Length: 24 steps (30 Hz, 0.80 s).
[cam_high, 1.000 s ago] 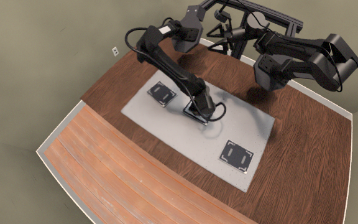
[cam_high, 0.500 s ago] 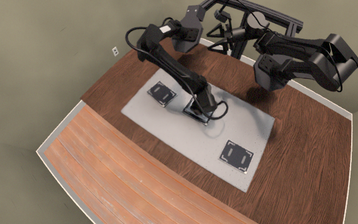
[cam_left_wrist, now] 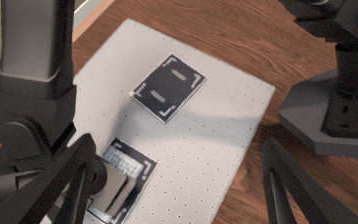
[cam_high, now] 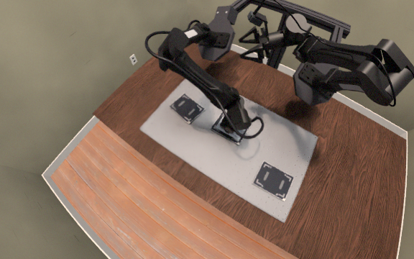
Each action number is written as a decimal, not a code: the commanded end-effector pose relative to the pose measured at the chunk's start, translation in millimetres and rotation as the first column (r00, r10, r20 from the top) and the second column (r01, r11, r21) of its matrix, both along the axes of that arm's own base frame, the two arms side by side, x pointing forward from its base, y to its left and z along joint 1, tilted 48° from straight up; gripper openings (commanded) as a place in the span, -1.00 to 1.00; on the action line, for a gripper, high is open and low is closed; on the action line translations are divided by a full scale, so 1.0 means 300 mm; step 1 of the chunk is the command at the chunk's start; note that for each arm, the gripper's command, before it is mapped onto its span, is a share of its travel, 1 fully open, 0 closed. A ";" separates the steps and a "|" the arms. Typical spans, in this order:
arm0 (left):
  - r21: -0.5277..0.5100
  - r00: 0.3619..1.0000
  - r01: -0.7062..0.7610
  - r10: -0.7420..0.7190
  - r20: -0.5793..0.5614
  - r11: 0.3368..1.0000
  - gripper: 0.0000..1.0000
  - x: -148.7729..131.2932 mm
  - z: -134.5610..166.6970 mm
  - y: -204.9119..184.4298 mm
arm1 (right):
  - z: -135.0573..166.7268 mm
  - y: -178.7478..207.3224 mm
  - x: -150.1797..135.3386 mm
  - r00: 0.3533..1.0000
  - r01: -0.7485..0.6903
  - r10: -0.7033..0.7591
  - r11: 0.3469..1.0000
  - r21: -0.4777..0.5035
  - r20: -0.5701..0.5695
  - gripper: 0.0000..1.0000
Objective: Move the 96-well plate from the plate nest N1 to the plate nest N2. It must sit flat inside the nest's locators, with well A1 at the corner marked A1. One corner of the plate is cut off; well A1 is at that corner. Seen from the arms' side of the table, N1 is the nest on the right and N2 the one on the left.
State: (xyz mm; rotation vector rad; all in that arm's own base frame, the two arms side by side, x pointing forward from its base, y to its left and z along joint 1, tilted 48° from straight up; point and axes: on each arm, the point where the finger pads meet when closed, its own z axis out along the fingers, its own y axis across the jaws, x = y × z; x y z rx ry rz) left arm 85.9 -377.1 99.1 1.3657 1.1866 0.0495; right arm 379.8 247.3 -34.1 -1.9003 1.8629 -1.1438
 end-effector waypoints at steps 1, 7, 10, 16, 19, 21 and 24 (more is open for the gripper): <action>-0.016 1.000 0.017 -0.017 -0.002 1.000 1.00 -0.019 0.009 -0.008 | 0.010 -0.004 0.001 1.000 -0.013 0.013 1.000 0.008 0.009 0.55; -0.016 1.000 0.017 -0.017 -0.002 1.000 1.00 -0.019 0.009 -0.008 | -0.043 -0.010 0.030 1.000 -0.023 0.023 1.000 0.005 0.000 0.55; -0.016 1.000 0.017 -0.017 -0.002 1.000 1.00 -0.019 0.009 -0.008 | -0.064 -0.020 0.044 1.000 -0.021 0.021 1.000 -0.001 -0.006 0.55; -0.016 1.000 0.017 -0.017 -0.002 1.000 1.00 -0.019 0.009 -0.008 | -0.083 -0.041 0.047 1.000 -0.015 0.014 1.000 -0.020 -0.028 0.55; -0.016 1.000 0.017 -0.017 -0.002 1.000 1.00 -0.019 0.009 -0.008 | -0.055 -0.022 0.050 1.000 -0.014 0.014 1.000 -0.013 -0.026 0.55; -0.016 1.000 0.017 -0.017 -0.002 1.000 1.00 -0.019 0.009 -0.008 | -0.009 -0.007 0.055 1.000 -0.012 0.011 1.000 -0.019 -0.021 0.55; -0.016 1.000 0.017 -0.017 -0.002 1.000 1.00 -0.019 0.009 -0.008 | 0.015 0.003 0.056 1.000 -0.012 0.011 1.000 -0.020 -0.022 0.55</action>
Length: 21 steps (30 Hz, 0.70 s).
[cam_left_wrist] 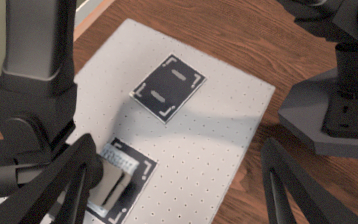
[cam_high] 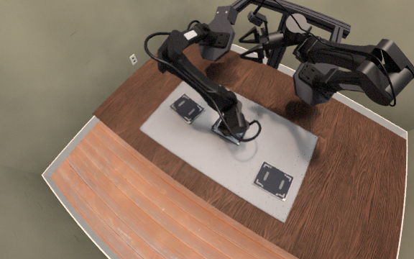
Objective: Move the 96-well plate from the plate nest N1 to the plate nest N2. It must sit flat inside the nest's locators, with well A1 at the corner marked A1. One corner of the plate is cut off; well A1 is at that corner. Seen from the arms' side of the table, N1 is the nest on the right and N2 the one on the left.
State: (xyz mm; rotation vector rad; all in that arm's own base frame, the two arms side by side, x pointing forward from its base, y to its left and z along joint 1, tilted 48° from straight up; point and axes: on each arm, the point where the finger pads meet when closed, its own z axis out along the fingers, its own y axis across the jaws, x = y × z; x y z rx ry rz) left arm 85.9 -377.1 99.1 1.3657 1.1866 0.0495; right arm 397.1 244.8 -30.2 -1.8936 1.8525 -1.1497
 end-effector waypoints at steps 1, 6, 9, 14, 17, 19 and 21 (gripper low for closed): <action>-0.016 1.000 0.017 -0.017 -0.002 1.000 1.00 -0.019 0.009 -0.008 | 0.002 0.011 -0.002 0.999 -0.007 0.007 1.000 -0.020 -0.032 0.55; -0.016 1.000 0.017 -0.017 -0.002 1.000 1.00 -0.019 0.009 -0.008 | 0.002 0.015 -0.004 0.999 -0.010 0.010 1.000 -0.020 -0.032 0.55; -0.016 1.000 0.017 -0.017 -0.002 1.000 1.00 -0.019 0.009 -0.008 | 0.002 0.015 -0.004 0.999 -0.010 0.010 1.000 -0.020 -0.032 0.55; -0.016 1.000 0.017 -0.017 -0.002 1.000 1.00 -0.019 0.009 -0.008 | 0.002 0.015 -0.004 0.999 -0.010 0.010 1.000 -0.020 -0.032 0.55; -0.016 1.000 0.017 -0.017 -0.002 1.000 1.00 -0.019 0.009 -0.008 | 0.002 0.015 -0.004 0.999 -0.010 0.010 1.000 -0.020 -0.032 0.55; -0.016 1.000 0.017 -0.017 -0.002 1.000 1.00 -0.019 0.009 -0.008 | 0.005 0.021 -0.010 0.999 -0.010 0.010 1.000 -0.017 -0.030 0.55; -0.016 1.000 0.017 -0.017 -0.002 1.000 1.00 -0.019 0.009 -0.008 | 0.013 0.025 -0.018 1.000 -0.009 0.008 1.000 -0.015 -0.029 0.55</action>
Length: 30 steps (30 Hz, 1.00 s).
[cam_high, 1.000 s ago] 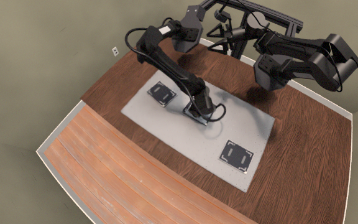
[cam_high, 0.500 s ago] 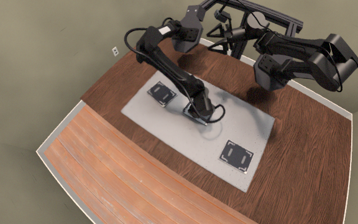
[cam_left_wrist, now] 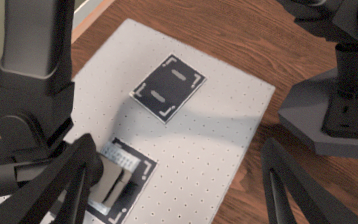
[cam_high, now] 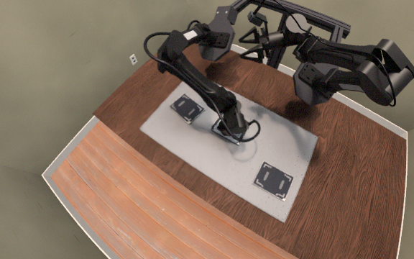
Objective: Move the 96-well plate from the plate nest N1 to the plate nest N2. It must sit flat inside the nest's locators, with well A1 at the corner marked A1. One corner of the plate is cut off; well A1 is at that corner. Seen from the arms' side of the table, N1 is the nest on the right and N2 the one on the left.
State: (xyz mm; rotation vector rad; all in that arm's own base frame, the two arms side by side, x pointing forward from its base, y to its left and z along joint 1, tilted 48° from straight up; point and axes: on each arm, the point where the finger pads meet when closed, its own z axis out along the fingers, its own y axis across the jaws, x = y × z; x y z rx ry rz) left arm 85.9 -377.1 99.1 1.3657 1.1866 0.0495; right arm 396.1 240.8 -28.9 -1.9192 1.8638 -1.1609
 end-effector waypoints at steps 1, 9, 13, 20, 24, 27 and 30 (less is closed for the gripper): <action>-0.016 1.000 0.017 -0.017 -0.002 1.000 1.00 -0.019 0.009 -0.008 | 0.013 0.041 -0.019 1.000 -0.014 0.014 1.000 0.006 -0.010 0.55; -0.016 1.000 0.017 -0.017 -0.002 1.000 1.00 -0.019 0.009 -0.008 | 0.019 0.043 -0.025 1.000 -0.014 0.014 1.000 0.006 -0.010 0.55; -0.016 1.000 0.017 -0.017 -0.002 1.000 1.00 -0.019 0.009 -0.008 | 0.019 0.043 -0.025 1.000 -0.014 0.014 1.000 0.006 -0.010 0.55; -0.016 1.000 0.017 -0.017 -0.002 1.000 1.00 -0.019 0.009 -0.008 | 0.019 0.043 -0.025 1.000 -0.014 0.014 1.000 0.006 -0.010 0.55; -0.016 1.000 0.017 -0.017 -0.002 1.000 1.00 -0.019 0.009 -0.008 | 0.021 0.050 -0.019 1.000 -0.013 0.013 1.000 0.018 0.001 0.55; -0.016 1.000 0.017 -0.017 -0.002 1.000 1.00 -0.019 0.009 -0.008 | 0.013 0.045 -0.027 1.000 -0.011 0.011 1.000 0.019 0.002 0.55; -0.016 1.000 0.017 -0.017 -0.002 1.000 1.00 -0.019 0.009 -0.008 | 0.027 0.055 -0.026 1.000 -0.010 0.009 0.999 0.040 0.022 0.55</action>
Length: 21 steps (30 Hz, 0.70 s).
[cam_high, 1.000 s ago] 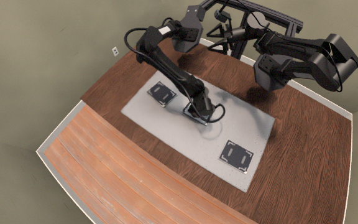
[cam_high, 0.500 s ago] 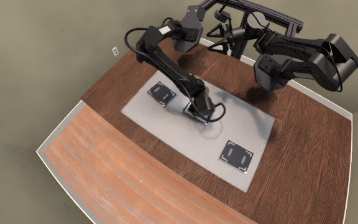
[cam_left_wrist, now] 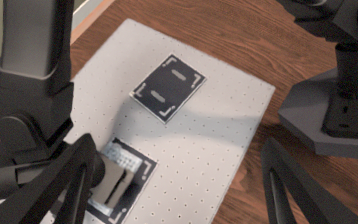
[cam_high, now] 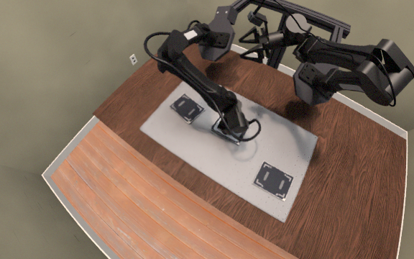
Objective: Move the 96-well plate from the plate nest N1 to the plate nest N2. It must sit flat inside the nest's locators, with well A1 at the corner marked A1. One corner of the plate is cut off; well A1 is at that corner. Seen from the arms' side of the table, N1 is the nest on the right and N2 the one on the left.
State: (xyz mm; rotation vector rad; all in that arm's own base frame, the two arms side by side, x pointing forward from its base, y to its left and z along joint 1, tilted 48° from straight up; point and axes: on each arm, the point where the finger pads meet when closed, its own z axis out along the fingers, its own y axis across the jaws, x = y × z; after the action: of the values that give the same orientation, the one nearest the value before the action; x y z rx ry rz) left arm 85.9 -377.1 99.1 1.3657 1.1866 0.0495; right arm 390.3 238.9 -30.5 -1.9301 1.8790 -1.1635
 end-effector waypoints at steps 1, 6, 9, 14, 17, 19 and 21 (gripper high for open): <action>-0.016 1.000 0.017 -0.017 -0.002 1.000 1.00 -0.019 0.009 -0.008 | 0.025 0.055 -0.016 0.999 -0.019 0.017 0.999 0.045 0.033 0.55; -0.016 1.000 0.017 -0.017 -0.002 1.000 1.00 -0.019 0.009 -0.008 | 0.020 0.053 -0.035 0.999 -0.018 0.016 0.999 0.048 0.045 0.55; -0.016 1.000 0.017 -0.017 -0.002 1.000 1.00 -0.019 0.009 -0.008 | 0.019 0.052 -0.039 0.999 -0.018 0.016 0.999 0.048 0.047 0.55; -0.016 1.000 0.017 -0.017 -0.002 1.000 1.00 -0.019 0.009 -0.008 | 0.013 0.053 -0.055 0.999 -0.023 0.021 0.999 0.048 0.045 0.55; -0.016 1.000 0.017 -0.017 -0.002 1.000 1.00 -0.019 0.009 -0.008 | 0.012 0.052 -0.057 0.999 -0.025 0.023 0.999 0.046 0.043 0.55; -0.016 1.000 0.017 -0.017 -0.002 1.000 1.00 -0.019 0.009 -0.008 | 0.012 0.052 -0.057 0.999 -0.025 0.023 0.999 0.046 0.043 0.55; -0.016 1.000 0.017 -0.017 -0.002 1.000 1.00 -0.019 0.009 -0.008 | 0.012 0.052 -0.057 0.999 -0.025 0.023 0.999 0.046 0.043 0.55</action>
State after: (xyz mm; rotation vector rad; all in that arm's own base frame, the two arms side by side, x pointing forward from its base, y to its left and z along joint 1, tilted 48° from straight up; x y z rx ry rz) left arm 85.9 -377.1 99.1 1.3657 1.1866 0.0495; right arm 379.3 246.5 -34.9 -1.9045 1.8663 -1.1448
